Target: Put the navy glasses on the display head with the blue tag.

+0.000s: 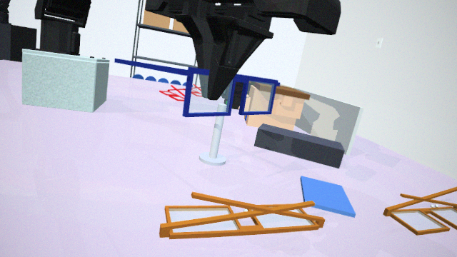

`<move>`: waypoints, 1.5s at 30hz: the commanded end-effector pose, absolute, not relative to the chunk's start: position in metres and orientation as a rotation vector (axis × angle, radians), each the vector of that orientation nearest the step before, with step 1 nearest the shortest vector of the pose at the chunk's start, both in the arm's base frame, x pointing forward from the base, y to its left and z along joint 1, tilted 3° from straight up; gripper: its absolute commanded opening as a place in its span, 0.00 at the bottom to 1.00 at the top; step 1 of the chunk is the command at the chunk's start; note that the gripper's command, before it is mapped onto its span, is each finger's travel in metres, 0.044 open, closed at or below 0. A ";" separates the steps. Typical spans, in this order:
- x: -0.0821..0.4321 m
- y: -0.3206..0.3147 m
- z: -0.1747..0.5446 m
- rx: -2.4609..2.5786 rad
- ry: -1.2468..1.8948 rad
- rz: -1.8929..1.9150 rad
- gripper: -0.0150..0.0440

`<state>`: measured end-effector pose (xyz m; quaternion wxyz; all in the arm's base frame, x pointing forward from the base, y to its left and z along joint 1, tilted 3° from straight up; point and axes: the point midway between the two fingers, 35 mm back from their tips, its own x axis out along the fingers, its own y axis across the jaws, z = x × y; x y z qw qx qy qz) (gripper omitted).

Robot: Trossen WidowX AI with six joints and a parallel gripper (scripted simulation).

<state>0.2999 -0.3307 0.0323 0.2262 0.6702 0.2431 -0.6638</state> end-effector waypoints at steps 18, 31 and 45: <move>0.352 -0.241 0.050 1.383 1.110 -1.344 0.25; 0.376 -0.146 0.058 0.892 1.389 -0.844 0.25; 0.374 -0.047 0.063 0.342 1.536 -0.286 0.25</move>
